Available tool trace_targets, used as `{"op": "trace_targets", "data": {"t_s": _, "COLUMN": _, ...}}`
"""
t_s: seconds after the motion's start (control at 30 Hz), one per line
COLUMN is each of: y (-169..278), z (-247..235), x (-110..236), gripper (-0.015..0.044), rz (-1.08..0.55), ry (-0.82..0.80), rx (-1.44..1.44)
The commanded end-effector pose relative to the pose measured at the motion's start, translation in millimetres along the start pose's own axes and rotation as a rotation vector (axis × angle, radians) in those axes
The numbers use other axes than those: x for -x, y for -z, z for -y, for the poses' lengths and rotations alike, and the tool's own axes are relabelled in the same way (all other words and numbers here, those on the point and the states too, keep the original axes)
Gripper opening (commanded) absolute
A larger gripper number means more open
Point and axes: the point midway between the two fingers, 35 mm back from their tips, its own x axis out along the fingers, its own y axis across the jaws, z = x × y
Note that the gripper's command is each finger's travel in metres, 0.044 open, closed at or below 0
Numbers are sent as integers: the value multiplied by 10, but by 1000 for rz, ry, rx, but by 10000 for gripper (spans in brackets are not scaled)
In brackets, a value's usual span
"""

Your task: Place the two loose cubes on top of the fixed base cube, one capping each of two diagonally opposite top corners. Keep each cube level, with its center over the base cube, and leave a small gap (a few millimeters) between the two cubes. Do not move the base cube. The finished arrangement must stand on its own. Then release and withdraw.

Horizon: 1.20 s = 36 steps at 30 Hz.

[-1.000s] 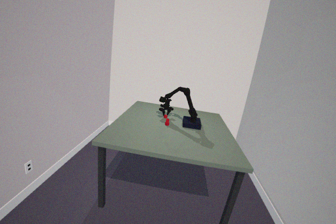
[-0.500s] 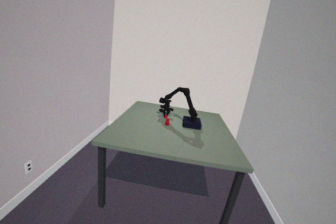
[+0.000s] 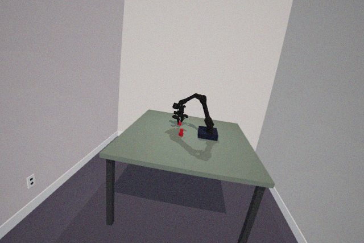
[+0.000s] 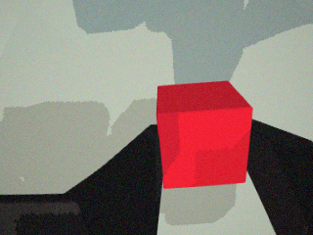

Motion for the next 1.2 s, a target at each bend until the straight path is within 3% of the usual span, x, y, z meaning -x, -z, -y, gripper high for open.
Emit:
{"op": "trace_targets", "data": {"t_s": 0.0, "y": -11, "z": -4, "x": 154, "gripper": 105, "rz": 2, "ry": 0, "rx": 2}}
{"op": "trace_targets", "data": {"t_s": 0.6, "y": 32, "z": 13, "x": 723, "gripper": 105, "rz": 2, "ry": 1, "rx": 2}}
{"op": "trace_targets", "data": {"t_s": 1.17, "y": 305, "z": -296, "x": 727, "gripper": 105, "rz": 0, "ry": 0, "rx": -104}}
